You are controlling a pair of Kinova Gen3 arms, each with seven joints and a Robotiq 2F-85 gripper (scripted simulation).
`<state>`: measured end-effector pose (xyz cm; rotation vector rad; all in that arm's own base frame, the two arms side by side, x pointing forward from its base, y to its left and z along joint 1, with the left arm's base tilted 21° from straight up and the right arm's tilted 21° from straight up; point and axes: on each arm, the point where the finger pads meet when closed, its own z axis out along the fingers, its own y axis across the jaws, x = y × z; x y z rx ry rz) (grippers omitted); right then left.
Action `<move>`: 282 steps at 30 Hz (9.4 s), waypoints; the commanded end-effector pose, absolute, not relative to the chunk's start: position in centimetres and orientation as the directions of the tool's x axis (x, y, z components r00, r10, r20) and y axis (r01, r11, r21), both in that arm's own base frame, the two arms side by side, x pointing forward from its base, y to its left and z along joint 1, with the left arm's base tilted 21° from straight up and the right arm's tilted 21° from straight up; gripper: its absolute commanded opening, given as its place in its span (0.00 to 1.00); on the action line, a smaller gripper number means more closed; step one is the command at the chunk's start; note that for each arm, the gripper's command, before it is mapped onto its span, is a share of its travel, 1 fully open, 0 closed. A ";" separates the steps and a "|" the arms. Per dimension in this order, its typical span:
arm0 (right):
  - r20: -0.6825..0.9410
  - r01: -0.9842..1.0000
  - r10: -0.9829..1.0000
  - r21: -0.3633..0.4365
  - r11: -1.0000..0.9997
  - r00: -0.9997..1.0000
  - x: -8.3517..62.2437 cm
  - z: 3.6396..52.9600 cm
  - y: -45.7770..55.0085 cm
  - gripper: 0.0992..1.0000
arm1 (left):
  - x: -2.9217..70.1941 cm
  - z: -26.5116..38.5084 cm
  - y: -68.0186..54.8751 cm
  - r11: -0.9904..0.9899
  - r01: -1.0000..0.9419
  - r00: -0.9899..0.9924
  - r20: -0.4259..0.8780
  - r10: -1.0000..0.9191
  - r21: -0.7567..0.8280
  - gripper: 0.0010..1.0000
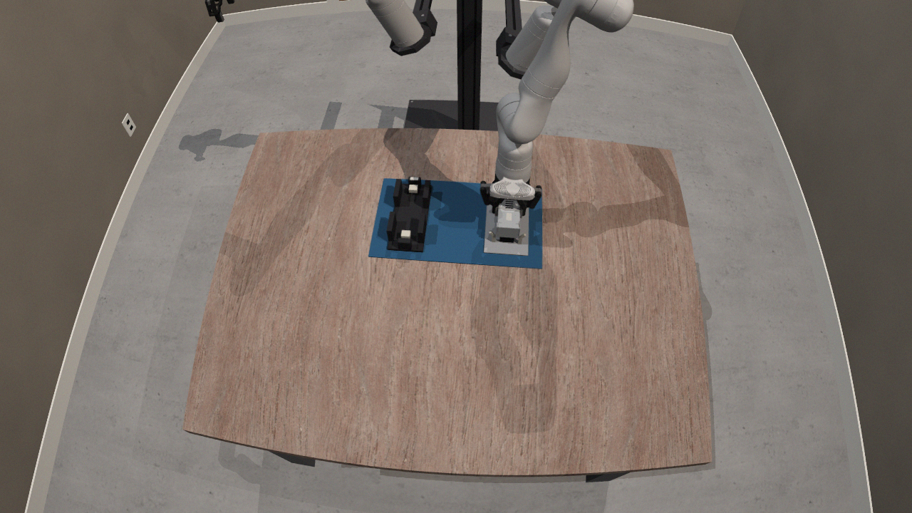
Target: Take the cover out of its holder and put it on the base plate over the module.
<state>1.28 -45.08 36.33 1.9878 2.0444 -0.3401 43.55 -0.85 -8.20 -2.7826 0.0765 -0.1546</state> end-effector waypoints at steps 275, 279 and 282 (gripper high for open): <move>-0.352 0.999 0.936 0.019 0.031 -0.022 1.3 36.4 -45.1 1.00 | 42.5 0.6 -4.1 -0.937 -0.034 0.992 0.100 -0.073 -0.348 1.00; -0.352 0.999 0.936 0.019 0.031 -0.022 1.3 36.4 -45.1 1.00 | 42.5 0.6 -4.1 -0.937 -0.034 0.992 0.100 -0.073 -0.348 1.00; -0.352 0.999 0.936 0.019 0.031 -0.022 1.3 36.4 -45.1 1.00 | 42.5 0.4 -4.0 -0.937 -0.034 0.992 0.099 -0.073 -0.348 1.00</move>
